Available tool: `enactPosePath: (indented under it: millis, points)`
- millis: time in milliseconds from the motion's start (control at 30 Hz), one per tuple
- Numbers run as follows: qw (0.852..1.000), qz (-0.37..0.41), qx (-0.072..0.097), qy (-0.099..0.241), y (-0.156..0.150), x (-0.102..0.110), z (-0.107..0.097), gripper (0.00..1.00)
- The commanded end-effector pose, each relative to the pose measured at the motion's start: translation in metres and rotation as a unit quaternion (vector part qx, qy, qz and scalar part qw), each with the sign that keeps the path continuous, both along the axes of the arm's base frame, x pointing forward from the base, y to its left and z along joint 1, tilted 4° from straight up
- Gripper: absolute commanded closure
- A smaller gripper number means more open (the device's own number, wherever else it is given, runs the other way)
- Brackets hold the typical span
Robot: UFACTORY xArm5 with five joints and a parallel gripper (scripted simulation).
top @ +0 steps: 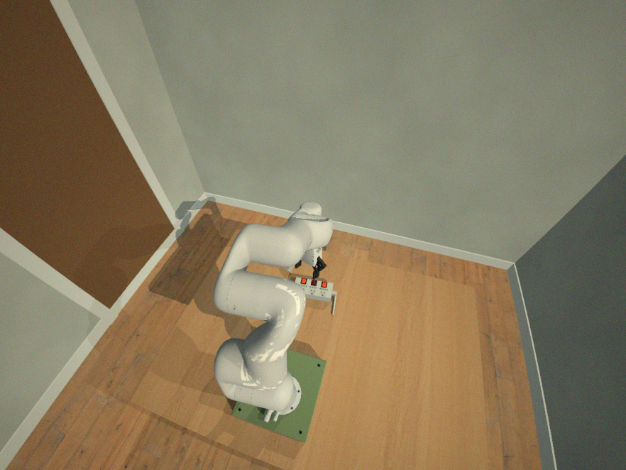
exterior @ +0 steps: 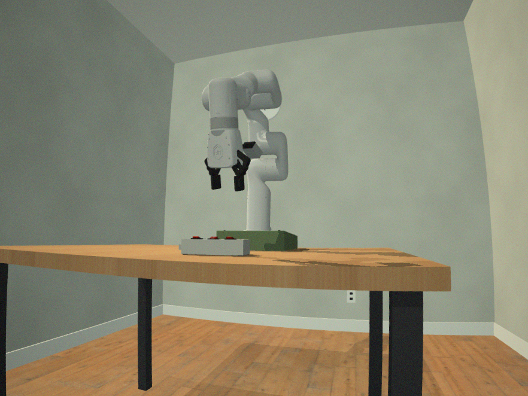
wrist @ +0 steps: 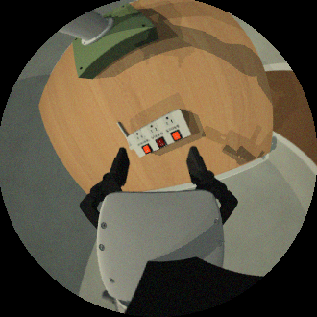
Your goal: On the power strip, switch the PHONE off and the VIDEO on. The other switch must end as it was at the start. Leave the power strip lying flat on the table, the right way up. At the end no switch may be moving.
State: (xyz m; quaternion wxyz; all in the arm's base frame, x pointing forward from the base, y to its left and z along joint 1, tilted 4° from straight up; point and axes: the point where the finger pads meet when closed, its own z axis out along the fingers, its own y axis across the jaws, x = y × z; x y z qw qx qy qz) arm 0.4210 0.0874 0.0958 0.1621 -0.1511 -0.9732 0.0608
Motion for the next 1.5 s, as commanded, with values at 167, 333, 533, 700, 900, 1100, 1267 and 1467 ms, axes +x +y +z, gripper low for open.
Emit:
enactPosePath:
  millis: [167,333,533,700,900,1100,1267,1467]
  points:
    - [1.0,0.0,0.0,-0.002,0.0,0.001,0.001,0.0]
    - [1.0,0.0,0.0,-0.002,0.0,0.001,0.001,0.0]
    - [1.0,0.0,0.0,-0.002,0.0,0.001,0.001,0.0]
    - [1.0,0.0,0.0,-0.002,0.0,0.001,0.001,0.0]
    - [1.0,0.007,0.004,-0.006,-0.001,0.001,0.001,0.0]
    - [0.992,0.097,0.046,-0.064,-0.021,-0.005,-0.001,0.0]
    - [0.981,0.155,0.064,-0.1,-0.033,-0.01,-0.002,0.0]
    - [0.969,0.198,0.072,-0.127,-0.041,-0.015,-0.002,0.0]
